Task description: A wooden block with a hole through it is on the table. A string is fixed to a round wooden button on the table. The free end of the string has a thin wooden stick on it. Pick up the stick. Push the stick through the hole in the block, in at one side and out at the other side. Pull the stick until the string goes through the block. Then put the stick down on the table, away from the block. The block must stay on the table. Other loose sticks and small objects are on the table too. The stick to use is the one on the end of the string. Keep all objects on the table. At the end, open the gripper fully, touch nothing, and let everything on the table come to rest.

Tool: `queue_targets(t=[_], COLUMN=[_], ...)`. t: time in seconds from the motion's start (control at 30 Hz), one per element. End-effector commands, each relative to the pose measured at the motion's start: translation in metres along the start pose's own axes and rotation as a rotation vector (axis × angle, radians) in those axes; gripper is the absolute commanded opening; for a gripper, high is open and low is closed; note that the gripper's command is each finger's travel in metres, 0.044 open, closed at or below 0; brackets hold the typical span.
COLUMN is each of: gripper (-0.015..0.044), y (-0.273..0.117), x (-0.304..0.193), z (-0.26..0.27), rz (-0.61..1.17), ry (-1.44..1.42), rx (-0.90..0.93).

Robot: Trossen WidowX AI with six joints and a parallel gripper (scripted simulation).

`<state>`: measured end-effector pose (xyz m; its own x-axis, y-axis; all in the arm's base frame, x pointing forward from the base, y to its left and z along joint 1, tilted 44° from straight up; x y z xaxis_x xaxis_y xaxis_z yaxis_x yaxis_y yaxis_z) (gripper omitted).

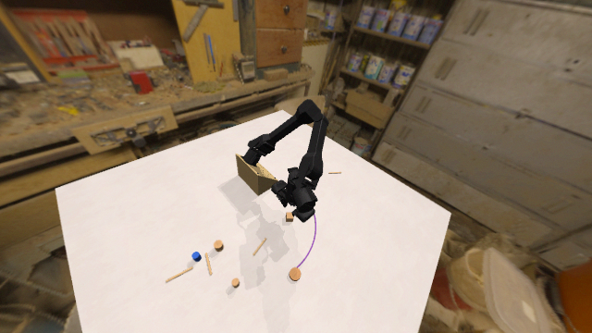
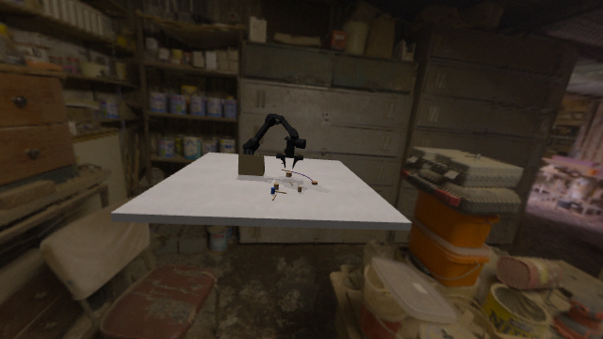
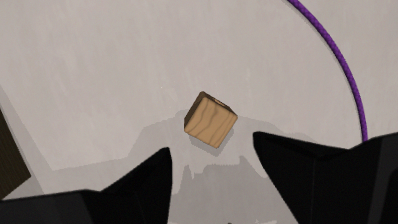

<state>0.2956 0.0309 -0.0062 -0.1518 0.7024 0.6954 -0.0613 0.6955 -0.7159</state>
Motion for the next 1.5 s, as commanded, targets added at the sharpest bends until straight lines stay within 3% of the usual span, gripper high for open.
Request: queue_targets(t=[0.0, 0.07, 0.37, 0.4, 1.03, 1.33, 1.4, 1.47], gripper=[0.0238, 0.0238, 0.0002, 0.0000, 0.0000, 0.0236, 0.0238, 0.0185], y=[-0.0001, -0.0001, 0.0000, 0.0000, 0.0000, 0.0001, 0.0001, 0.0001], x=[-0.0001, -0.0001, 0.0000, 0.0000, 0.0000, 0.0001, 0.0001, 0.0001], z=[0.0000, 0.0000, 0.0000, 0.0000, 0.0000, 0.0000, 0.0000, 0.0000], rz=[0.000, 0.000, 0.000, 0.000, 0.000, 0.000, 0.000, 0.000], ry=[0.000, 0.000, 0.000, 0.000, 0.000, 0.000, 0.000, 0.000], rx=[0.000, 0.000, 0.000, 0.000, 0.000, 0.000, 0.000, 0.000])
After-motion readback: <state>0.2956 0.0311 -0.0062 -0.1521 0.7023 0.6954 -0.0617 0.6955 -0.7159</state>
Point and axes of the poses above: the point midway between the two fingers, 35 mm back from their tips, its own y axis out along the fingers, its own z axis across the jaws, x = y × z, the point moved 1 cm from there along -y, back along the fingers, and after that the axes turned 5 degrees about -y, right-handed, at the moved point
